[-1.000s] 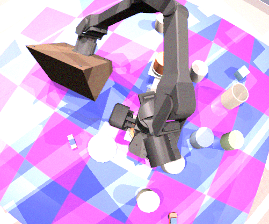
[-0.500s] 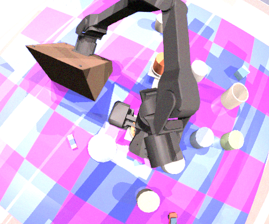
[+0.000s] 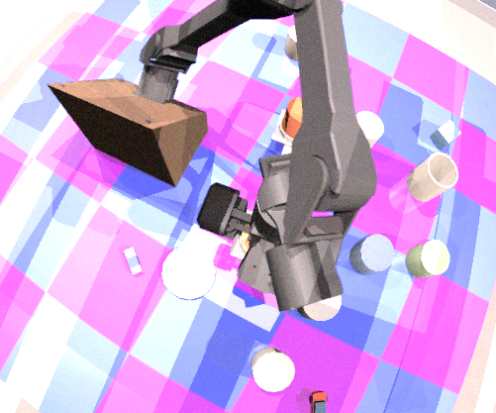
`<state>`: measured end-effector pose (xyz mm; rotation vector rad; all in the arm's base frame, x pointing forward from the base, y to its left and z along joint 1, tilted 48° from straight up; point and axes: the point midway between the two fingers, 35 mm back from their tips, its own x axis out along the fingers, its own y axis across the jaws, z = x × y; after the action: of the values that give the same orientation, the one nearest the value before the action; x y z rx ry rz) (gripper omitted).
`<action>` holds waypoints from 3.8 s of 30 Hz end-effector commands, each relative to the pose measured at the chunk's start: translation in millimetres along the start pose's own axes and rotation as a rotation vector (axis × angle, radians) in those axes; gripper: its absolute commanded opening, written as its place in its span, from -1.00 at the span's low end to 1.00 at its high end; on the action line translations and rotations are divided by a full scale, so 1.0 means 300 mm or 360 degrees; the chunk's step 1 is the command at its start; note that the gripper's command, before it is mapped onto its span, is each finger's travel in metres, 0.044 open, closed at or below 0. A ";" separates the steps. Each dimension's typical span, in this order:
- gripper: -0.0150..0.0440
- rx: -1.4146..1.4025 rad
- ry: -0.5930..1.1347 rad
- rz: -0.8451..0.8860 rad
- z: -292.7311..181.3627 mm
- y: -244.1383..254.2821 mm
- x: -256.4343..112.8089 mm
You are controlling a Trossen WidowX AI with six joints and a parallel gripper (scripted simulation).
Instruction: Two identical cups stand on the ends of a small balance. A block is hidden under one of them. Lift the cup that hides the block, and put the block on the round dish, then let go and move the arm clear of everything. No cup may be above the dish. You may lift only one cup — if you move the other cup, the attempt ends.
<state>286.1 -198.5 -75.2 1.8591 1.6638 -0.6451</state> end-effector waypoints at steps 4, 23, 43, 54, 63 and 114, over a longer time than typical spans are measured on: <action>-0.49 -0.0011 -0.0010 -0.0001 0.001 -0.001 -0.034; -0.49 -0.0011 -0.0008 -0.0002 -0.007 -0.011 -0.116; -0.49 0.0000 0.0002 0.0000 -0.010 -0.014 -0.122; -0.49 0.0000 0.0002 0.0000 -0.010 -0.014 -0.122; -0.49 0.0000 0.0002 0.0000 -0.010 -0.014 -0.122; -0.49 0.0002 -0.0028 -0.0017 0.358 -0.732 0.174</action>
<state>76.7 -218.4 -205.9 1.8627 1.6603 -0.6702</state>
